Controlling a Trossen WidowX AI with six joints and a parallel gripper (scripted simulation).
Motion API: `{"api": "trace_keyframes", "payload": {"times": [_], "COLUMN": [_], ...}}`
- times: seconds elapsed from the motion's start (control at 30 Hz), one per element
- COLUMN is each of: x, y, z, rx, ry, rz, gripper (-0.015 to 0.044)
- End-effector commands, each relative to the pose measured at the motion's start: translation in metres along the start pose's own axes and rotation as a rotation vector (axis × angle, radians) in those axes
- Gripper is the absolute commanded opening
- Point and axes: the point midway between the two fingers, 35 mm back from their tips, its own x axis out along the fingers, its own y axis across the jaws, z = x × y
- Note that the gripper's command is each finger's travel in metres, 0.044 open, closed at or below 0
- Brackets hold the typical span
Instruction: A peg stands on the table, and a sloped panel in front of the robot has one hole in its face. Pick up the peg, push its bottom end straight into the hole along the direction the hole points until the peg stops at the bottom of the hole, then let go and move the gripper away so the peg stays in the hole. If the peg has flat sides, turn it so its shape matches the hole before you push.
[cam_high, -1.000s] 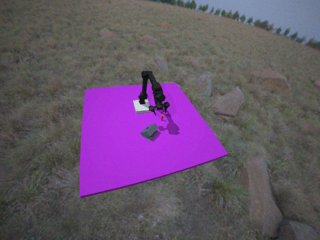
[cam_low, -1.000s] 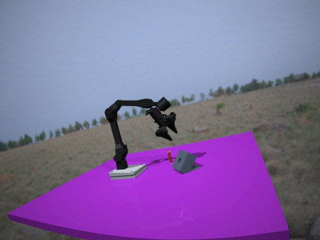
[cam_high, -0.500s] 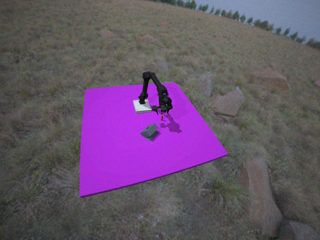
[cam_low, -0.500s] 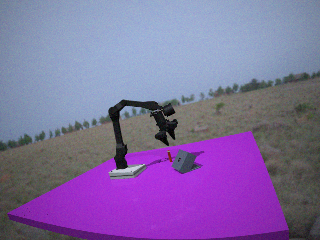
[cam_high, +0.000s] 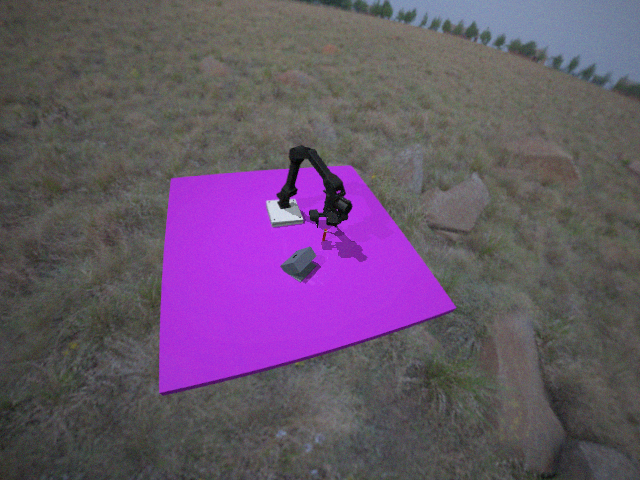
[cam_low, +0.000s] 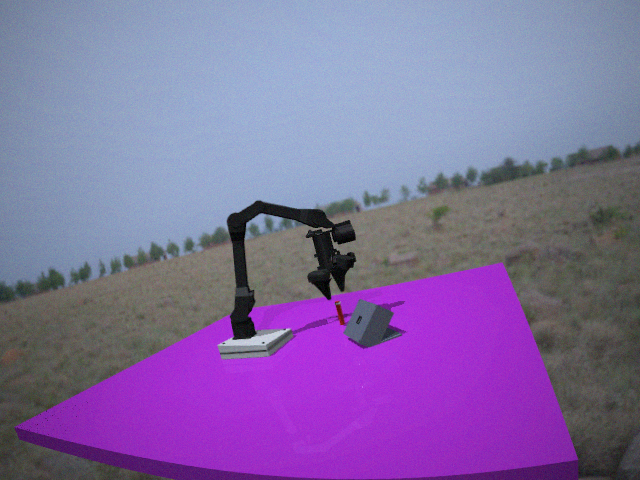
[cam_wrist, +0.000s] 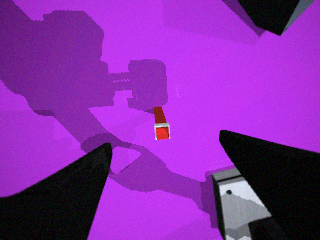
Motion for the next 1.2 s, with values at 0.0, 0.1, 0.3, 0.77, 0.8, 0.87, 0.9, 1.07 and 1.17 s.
{"api": "trace_keyframes", "payload": {"times": [0.0,0.1,0.3,0.77,0.8,0.87,0.9,1.07,1.17], "x": [0.000,0.003,0.012,0.035,0.037,0.040,0.042,0.050,0.055], "y": [0.002,0.002,0.002,0.002,0.002,0.002,0.002,0.002,0.002], "z": [-0.003,-0.003,-0.002,-0.002,-0.002,-0.002,-0.002,-0.003,-0.003], "rx": [0.004,0.004,0.004,0.004,0.004,0.004,0.004,0.004,0.004], "ry": [0.004,0.004,0.004,0.004,0.004,0.004,0.004,0.004,0.005], "rz": [-0.017,-0.017,-0.017,-0.017,-0.017,-0.017,-0.017,-0.017,-0.017], "gripper": [0.0440,0.0440,0.0440,0.0440,0.0440,0.0440,0.0440,0.0440,0.0440]}}
